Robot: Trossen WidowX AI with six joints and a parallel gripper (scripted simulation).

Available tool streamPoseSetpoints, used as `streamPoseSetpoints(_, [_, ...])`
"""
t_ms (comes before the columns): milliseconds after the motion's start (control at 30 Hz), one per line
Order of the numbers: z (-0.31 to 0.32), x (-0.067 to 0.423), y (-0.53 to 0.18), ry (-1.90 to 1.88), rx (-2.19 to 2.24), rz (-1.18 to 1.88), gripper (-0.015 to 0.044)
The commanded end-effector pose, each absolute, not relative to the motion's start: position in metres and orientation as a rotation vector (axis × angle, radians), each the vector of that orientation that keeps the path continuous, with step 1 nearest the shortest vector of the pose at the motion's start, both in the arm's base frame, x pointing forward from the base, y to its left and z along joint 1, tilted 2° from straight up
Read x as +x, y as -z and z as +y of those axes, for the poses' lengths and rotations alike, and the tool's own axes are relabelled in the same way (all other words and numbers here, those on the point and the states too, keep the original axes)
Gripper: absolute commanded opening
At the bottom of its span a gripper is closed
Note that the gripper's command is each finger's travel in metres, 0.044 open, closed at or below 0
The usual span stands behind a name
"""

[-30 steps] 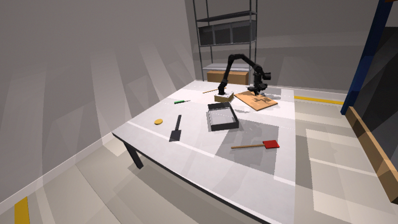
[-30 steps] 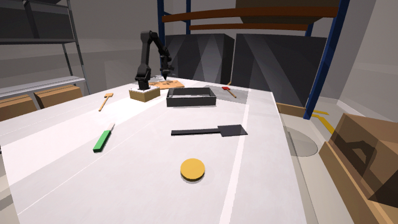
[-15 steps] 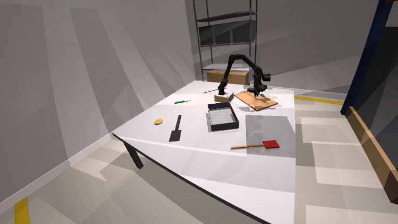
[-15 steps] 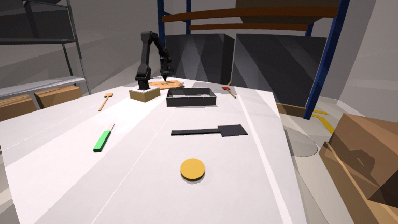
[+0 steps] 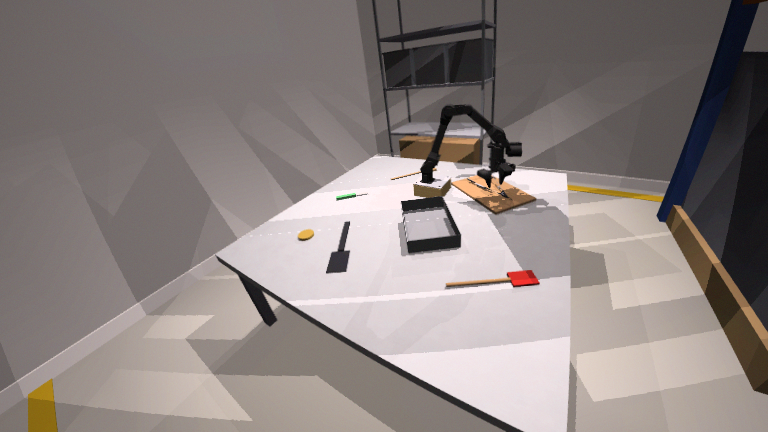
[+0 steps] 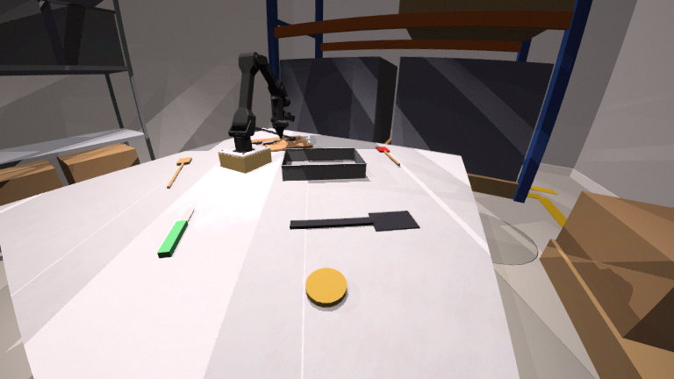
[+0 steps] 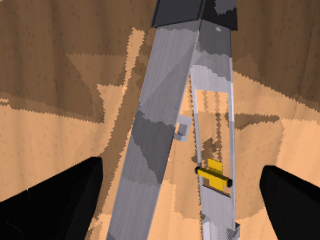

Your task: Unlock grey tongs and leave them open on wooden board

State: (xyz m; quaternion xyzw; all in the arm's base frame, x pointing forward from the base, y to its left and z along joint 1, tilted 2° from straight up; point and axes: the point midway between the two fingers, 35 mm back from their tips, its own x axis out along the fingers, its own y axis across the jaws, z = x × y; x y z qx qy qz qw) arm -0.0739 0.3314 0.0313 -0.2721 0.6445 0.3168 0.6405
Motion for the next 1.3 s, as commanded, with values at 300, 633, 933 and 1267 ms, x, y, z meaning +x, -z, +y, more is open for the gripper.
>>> streamPoseSetpoints(300, [0.308,-0.029,-0.060,-0.720,-0.622,1.468,0.0440])
streamPoseSetpoints(633, [0.229,0.043,-0.105,-0.715,-0.625,1.466,0.0440])
streamPoseSetpoints(933, [0.229,0.043,-0.140,-0.713,-0.614,1.459,0.0440])
streamPoseSetpoints(1267, [0.228,0.042,-0.156,-0.711,-0.609,1.456,0.0440])
